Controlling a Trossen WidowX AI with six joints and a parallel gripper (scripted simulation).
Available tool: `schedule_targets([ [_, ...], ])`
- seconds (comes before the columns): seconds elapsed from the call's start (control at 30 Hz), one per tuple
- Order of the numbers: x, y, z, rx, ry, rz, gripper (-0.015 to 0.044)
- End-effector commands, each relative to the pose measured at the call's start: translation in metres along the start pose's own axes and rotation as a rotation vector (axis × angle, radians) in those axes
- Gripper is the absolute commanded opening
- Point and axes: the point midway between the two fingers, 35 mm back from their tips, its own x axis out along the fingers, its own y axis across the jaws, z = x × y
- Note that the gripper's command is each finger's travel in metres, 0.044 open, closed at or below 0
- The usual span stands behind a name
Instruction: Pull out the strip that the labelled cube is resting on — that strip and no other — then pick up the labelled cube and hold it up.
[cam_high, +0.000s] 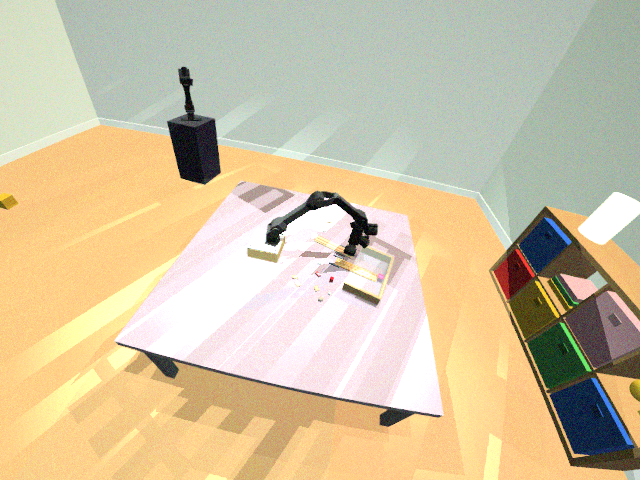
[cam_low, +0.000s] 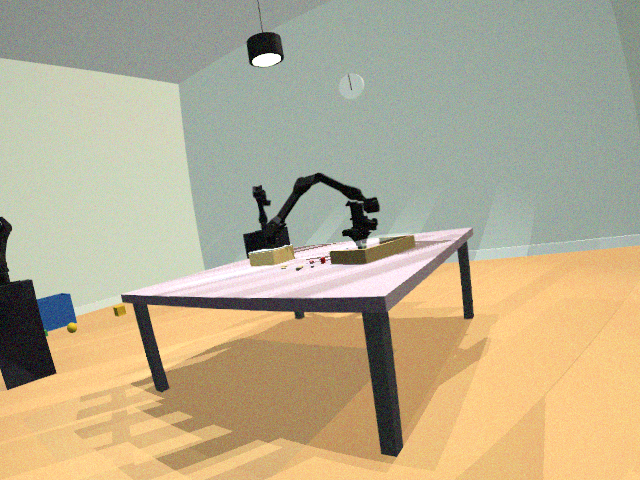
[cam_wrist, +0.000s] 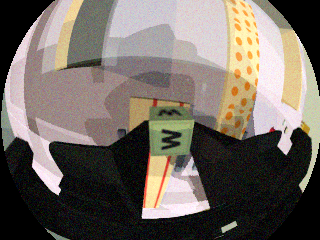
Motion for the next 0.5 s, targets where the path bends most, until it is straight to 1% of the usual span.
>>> schedule_targets([
  [0.0,-0.011,-0.005,-0.009,-0.005,-0.004,-0.006,0.0],
  [0.47,-0.038,-0.018,-0.048,0.002,-0.001,0.006,0.0],
])
